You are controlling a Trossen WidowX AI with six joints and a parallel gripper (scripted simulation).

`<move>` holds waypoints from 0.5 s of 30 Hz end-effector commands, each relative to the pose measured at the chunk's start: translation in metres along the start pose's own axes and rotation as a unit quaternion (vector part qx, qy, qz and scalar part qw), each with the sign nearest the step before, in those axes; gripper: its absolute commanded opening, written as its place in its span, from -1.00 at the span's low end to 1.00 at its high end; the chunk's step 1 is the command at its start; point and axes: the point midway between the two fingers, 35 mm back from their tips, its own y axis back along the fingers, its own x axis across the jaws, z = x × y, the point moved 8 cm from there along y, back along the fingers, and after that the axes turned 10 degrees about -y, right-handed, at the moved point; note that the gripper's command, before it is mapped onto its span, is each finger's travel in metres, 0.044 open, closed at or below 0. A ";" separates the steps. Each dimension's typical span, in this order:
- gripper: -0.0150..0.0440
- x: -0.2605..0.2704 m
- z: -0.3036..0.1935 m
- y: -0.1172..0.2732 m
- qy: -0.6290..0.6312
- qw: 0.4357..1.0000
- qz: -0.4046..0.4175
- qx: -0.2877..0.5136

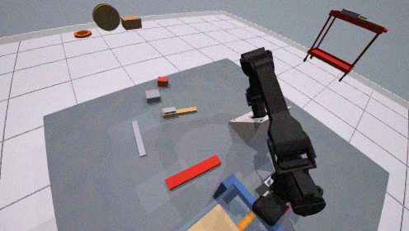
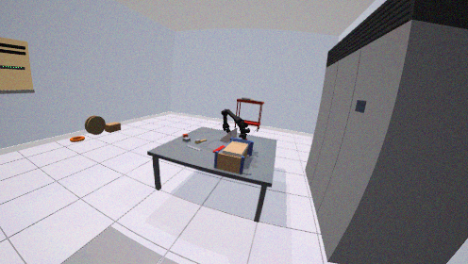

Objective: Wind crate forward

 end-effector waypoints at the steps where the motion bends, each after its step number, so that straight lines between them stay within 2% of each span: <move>1: -0.49 0.008 0.013 -0.006 0.003 1.000 0.004 -0.012; 15: -0.49 0.017 0.025 -0.011 0.003 1.000 0.005 -0.013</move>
